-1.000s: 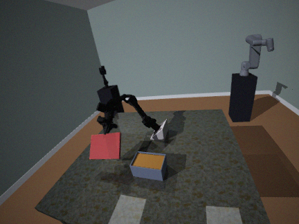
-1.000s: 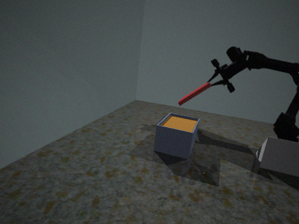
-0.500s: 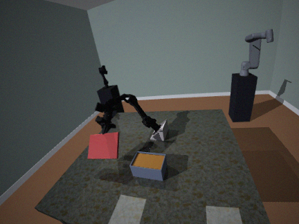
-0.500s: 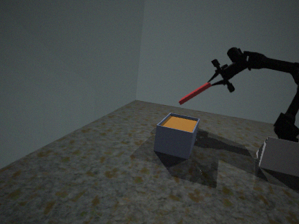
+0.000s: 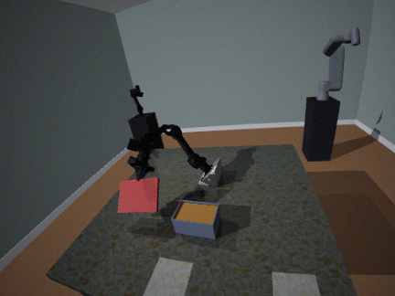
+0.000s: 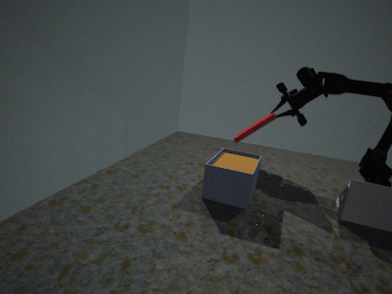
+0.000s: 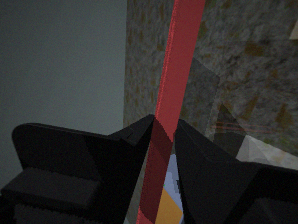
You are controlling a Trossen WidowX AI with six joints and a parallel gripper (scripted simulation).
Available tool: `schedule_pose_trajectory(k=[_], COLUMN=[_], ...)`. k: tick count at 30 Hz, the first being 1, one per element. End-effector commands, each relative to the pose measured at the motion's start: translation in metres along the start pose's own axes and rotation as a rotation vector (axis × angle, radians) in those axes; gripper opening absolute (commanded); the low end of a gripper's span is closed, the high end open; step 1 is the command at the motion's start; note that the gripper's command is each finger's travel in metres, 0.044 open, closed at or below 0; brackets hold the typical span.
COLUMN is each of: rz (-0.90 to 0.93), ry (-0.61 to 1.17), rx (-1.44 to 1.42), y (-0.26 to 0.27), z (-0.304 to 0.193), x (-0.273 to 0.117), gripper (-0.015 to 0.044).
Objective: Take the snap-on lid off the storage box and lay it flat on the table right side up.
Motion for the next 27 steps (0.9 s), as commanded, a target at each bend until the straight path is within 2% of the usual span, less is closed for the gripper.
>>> schedule_pose_trajectory(k=[1,27], rz=[0.018,0.019], ry=[0.002,0.001], rx=[0.001,0.001], y=[-0.001,-0.017], z=[0.001,0.002], x=[-0.001,0.012], gripper=[0.0000,0.0000])
Point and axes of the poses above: the point midway between the two fingers, 35 mm back from their tips, its own x axis out along the fingers, its own y axis across the jaws, z = x × y, the point moved 7 cm from there along -x, back along the fingers, and after that the axes turned 4 degrees about x, right-handed, at the moved point
